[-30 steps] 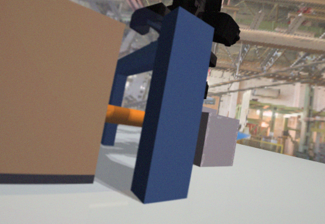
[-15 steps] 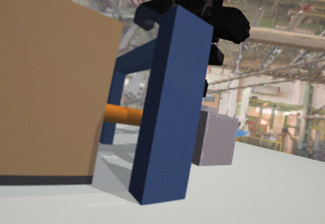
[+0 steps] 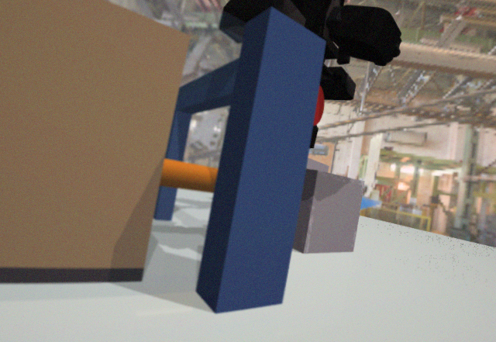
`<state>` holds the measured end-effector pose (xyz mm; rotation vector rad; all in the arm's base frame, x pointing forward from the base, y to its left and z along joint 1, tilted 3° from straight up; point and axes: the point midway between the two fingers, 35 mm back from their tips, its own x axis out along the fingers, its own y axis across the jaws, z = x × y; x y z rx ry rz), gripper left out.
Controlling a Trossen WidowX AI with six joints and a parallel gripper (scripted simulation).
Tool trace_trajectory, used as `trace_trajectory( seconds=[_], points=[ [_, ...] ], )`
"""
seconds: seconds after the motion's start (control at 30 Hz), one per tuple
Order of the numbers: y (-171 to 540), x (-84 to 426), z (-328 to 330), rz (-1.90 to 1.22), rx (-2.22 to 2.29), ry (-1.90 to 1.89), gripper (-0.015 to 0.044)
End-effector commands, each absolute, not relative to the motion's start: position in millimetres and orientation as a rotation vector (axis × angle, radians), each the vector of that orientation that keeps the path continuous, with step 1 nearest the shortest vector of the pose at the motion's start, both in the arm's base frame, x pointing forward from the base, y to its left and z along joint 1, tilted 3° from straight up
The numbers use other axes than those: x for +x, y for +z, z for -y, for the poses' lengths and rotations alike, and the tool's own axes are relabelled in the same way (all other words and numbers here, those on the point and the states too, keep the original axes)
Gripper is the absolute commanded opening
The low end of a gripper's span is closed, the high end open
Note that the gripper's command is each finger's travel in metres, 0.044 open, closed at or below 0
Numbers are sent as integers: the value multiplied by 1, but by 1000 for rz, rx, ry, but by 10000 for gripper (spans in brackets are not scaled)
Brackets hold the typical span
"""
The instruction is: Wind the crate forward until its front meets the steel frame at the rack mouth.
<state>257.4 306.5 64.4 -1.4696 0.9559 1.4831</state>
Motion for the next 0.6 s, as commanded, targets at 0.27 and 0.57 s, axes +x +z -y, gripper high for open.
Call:
trace_trajectory(
  seconds=[0.27,0.57],
  points=[
    [69,233,-336,-912,-1445,1534,0],
    [70,222,-345,-912,-1443,1535,0]
  ],
)
